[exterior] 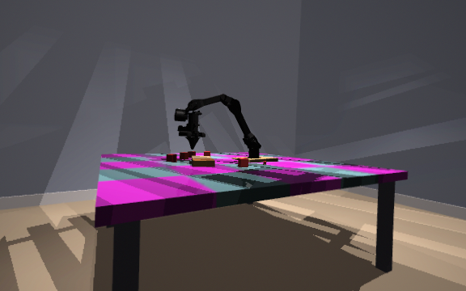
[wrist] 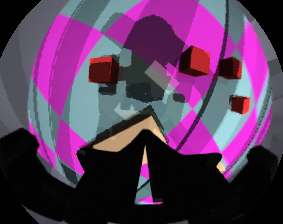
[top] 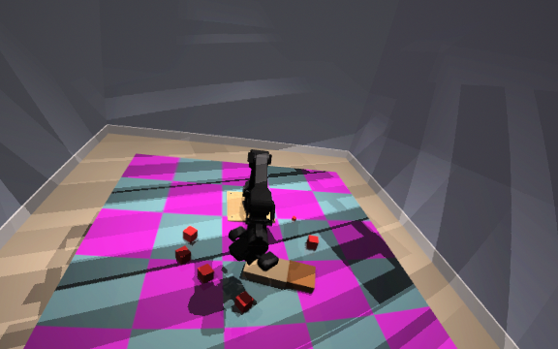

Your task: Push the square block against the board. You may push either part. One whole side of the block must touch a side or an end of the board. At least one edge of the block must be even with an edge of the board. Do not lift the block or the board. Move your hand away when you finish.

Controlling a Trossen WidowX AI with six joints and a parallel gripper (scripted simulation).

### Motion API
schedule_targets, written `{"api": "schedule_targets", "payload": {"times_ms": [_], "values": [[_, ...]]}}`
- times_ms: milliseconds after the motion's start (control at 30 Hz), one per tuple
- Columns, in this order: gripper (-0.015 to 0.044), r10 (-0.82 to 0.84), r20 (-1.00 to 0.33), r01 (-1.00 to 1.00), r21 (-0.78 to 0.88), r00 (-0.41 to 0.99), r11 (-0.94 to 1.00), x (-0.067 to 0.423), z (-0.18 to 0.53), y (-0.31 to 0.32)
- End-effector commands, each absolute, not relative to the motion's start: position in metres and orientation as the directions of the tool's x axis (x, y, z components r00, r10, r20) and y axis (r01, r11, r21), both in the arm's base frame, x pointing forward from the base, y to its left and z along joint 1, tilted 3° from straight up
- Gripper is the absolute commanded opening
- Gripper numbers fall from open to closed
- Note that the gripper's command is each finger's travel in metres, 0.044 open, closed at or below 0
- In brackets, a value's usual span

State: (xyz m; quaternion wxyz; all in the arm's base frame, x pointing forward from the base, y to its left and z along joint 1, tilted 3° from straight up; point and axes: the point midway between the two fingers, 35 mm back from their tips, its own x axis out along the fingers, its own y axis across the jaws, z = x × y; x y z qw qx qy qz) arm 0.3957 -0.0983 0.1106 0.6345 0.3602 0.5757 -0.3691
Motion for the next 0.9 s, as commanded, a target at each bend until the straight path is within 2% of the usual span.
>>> {"api": "schedule_targets", "payload": {"times_ms": [0, 500, 667, 867], "values": [[0.0000, -0.051, -0.997, 0.813, 0.019, 0.060, 0.581, 0.408, 0.110, -0.089], [0.0000, -0.048, -0.997, 0.454, -0.018, 0.056, 0.891, 0.450, 0.105, -0.056], [0.0000, -0.048, -0.997, 0.449, -0.018, 0.056, 0.893, 0.451, 0.103, -0.056], [0.0000, -0.049, -0.997, 0.449, -0.019, 0.056, 0.893, 0.454, 0.050, -0.059]]}}
